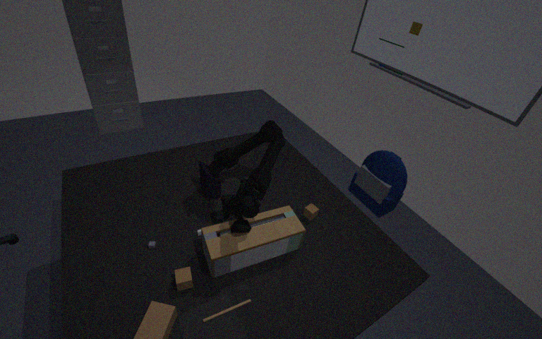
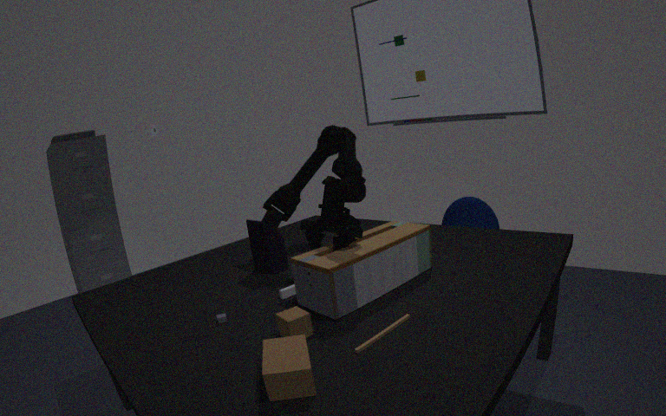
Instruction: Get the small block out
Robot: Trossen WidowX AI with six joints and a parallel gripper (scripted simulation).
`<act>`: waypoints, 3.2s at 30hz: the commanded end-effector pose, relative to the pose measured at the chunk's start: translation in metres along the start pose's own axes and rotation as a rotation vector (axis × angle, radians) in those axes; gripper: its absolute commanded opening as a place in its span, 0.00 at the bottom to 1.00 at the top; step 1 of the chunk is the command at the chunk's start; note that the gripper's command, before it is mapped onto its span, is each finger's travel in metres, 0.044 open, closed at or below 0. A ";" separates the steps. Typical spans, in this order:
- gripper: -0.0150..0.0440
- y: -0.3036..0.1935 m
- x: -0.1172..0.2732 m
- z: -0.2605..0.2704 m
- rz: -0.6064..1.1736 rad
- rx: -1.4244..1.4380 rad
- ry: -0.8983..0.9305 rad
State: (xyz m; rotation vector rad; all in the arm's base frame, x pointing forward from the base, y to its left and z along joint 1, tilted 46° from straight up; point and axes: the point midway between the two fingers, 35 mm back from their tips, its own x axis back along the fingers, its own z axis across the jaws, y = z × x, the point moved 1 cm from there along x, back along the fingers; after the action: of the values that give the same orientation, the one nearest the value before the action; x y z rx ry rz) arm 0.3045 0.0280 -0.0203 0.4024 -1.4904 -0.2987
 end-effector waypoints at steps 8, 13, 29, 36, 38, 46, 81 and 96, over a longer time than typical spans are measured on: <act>0.93 -0.030 -0.012 0.002 0.005 0.001 0.009; 0.93 -0.040 -0.016 0.002 0.006 0.001 0.009; 0.89 -0.057 0.044 -0.001 0.004 -0.032 -0.010; 0.74 -0.070 0.043 0.005 -0.071 -0.724 -0.034; 0.74 -0.074 0.042 0.007 -0.099 -0.941 -0.033; 0.74 -0.088 0.039 0.019 -0.220 -1.758 0.033; 0.74 -0.111 0.038 0.038 -0.433 -3.566 0.627; 0.74 -0.118 0.039 0.046 -0.332 -4.209 1.282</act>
State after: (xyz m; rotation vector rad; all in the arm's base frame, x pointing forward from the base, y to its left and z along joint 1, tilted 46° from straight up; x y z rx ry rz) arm 0.2785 -0.0954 -0.0308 2.0719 -1.3532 2.2510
